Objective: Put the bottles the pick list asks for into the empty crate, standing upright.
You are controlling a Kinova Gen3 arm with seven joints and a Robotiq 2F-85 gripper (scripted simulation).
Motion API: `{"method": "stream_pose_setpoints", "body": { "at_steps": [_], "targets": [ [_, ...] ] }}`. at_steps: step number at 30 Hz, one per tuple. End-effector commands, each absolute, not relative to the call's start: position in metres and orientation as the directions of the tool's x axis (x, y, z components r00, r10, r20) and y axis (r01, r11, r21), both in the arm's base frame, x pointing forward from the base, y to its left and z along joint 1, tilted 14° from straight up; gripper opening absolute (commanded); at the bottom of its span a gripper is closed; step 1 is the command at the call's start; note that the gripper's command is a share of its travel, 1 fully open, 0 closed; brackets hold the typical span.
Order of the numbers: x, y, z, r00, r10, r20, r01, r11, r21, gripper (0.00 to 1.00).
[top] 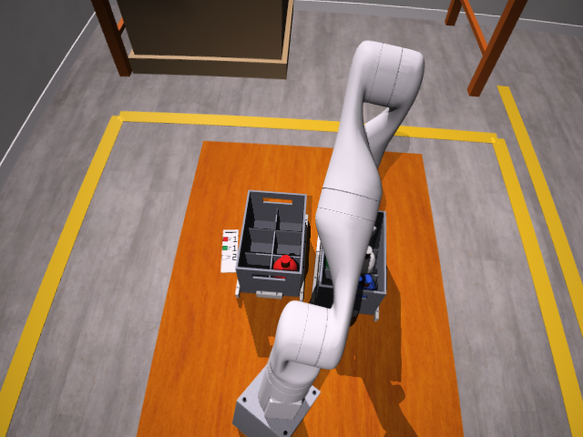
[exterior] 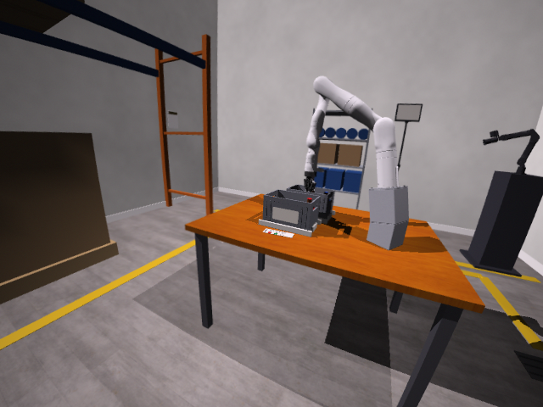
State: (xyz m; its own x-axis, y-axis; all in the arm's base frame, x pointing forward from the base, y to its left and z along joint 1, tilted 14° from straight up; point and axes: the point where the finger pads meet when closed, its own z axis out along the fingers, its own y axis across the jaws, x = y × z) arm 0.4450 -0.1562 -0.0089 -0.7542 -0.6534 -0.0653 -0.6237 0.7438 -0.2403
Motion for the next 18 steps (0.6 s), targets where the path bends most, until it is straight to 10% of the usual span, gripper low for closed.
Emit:
{"method": "stream_pose_setpoints", "body": {
  "at_steps": [1, 18],
  "targets": [
    [0.4455, -0.1563, -0.0082, -0.754, -0.654, -0.066, -0.623, 0.744, -0.241, 0.36],
    [0.4455, -0.1563, -0.0081, -0.754, -0.654, -0.066, -0.623, 0.744, -0.242, 0.33]
  ]
}}
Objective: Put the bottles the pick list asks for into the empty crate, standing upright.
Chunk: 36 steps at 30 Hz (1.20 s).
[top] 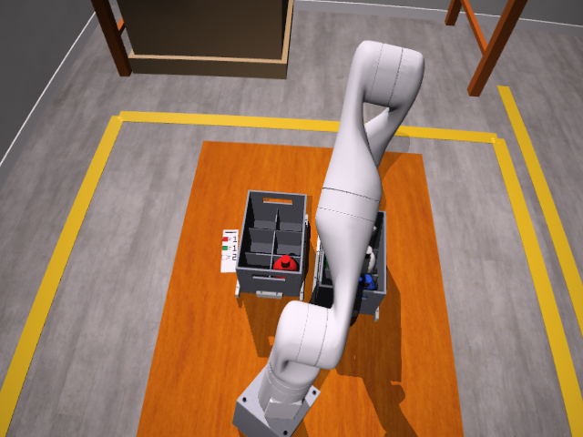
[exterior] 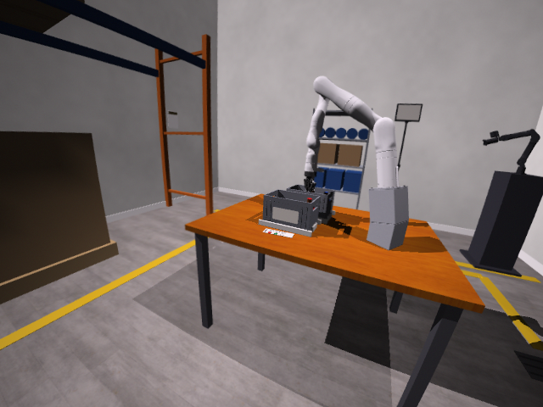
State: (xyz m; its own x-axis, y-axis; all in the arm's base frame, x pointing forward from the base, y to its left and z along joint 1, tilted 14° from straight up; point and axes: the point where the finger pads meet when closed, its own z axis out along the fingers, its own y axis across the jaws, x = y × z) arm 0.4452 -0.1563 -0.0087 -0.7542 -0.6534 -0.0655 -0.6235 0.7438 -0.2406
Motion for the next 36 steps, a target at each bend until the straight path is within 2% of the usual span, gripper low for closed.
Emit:
{"method": "stream_pose_setpoints", "body": {
  "at_steps": [1, 21, 22, 36],
  "targets": [
    [0.446, -0.156, -0.008, -0.754, -0.654, -0.066, -0.623, 0.744, -0.242, 0.33],
    [0.443, -0.155, 0.003, -0.754, -0.653, -0.066, -0.623, 0.744, -0.241, 0.33],
    [0.443, -0.154, 0.005, -0.754, -0.653, -0.066, -0.623, 0.744, -0.241, 0.10],
    [0.439, -0.152, 0.024, -0.754, -0.653, -0.066, -0.623, 0.744, -0.241, 0.10]
  ]
}}
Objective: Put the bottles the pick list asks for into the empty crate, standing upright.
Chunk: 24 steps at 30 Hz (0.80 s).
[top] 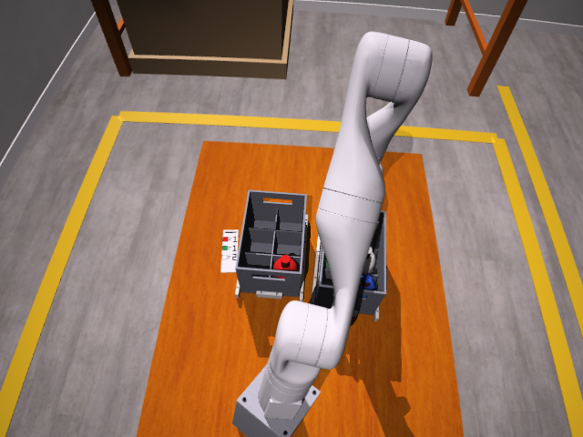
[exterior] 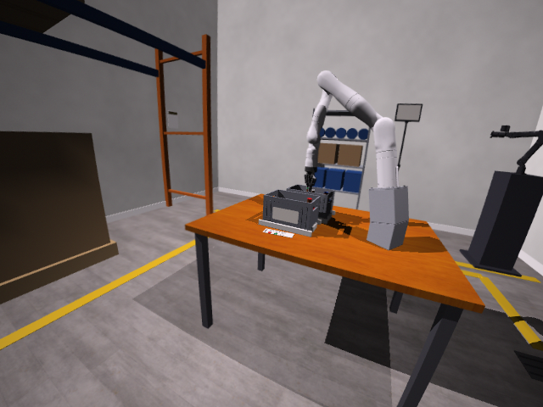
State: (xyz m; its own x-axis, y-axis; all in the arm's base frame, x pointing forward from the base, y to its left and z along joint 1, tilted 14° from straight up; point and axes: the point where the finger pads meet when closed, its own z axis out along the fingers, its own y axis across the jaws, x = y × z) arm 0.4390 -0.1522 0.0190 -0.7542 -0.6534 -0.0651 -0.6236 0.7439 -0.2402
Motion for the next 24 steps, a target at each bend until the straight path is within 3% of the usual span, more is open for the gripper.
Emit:
{"method": "stream_pose_setpoints", "body": {
  "at_steps": [1, 24],
  "targets": [
    [0.438, -0.151, 0.026, -0.754, -0.653, -0.066, -0.623, 0.744, -0.241, 0.10],
    [0.431, -0.146, 0.060, -0.754, -0.653, -0.066, -0.623, 0.744, -0.241, 0.10]
  ]
}}
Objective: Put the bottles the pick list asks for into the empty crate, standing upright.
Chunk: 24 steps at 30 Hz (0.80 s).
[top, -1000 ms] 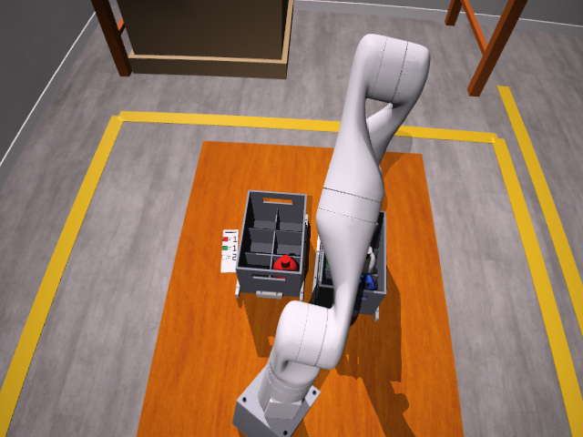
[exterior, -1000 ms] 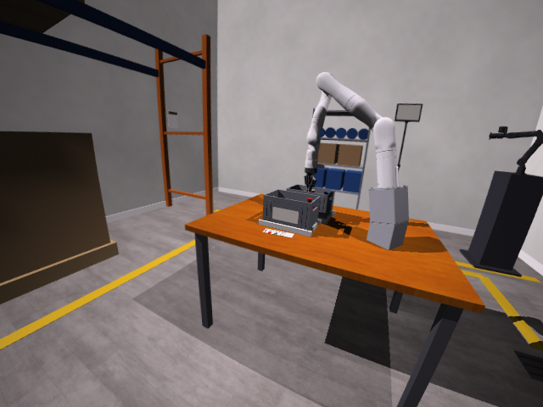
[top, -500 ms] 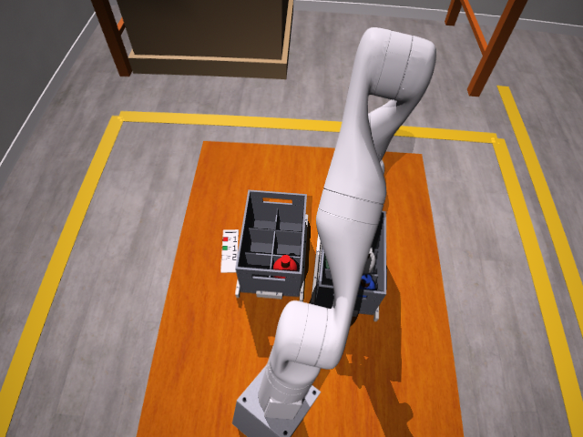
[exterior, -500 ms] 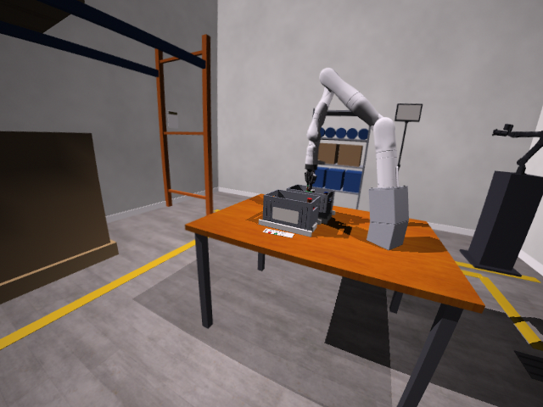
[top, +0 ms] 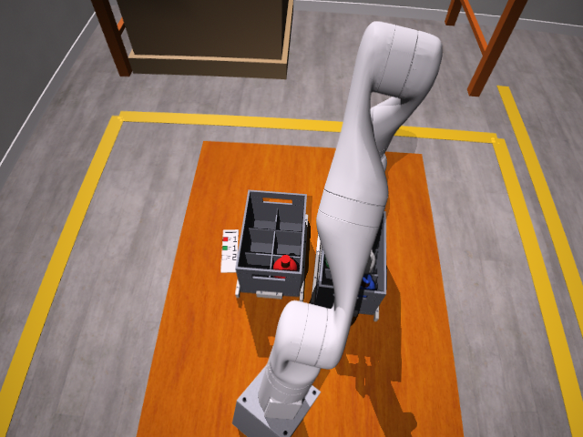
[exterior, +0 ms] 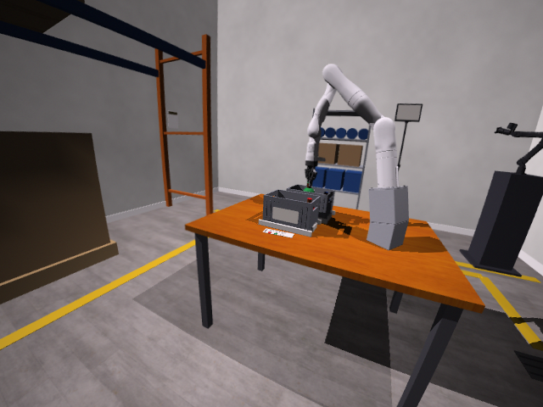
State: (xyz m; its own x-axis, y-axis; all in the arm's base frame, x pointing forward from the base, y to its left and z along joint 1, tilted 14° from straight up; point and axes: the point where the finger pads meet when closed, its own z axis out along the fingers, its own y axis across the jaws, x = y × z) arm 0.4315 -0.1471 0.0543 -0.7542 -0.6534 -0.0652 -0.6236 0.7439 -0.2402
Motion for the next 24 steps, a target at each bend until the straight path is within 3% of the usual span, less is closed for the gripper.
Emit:
{"method": "stream_pose_setpoints", "body": {
  "at_steps": [1, 24],
  "targets": [
    [0.431, -0.146, 0.061, -0.754, -0.653, -0.066, -0.623, 0.744, -0.241, 0.10],
    [0.424, -0.142, 0.092, -0.754, -0.653, -0.066, -0.623, 0.744, -0.241, 0.10]
  ]
}}
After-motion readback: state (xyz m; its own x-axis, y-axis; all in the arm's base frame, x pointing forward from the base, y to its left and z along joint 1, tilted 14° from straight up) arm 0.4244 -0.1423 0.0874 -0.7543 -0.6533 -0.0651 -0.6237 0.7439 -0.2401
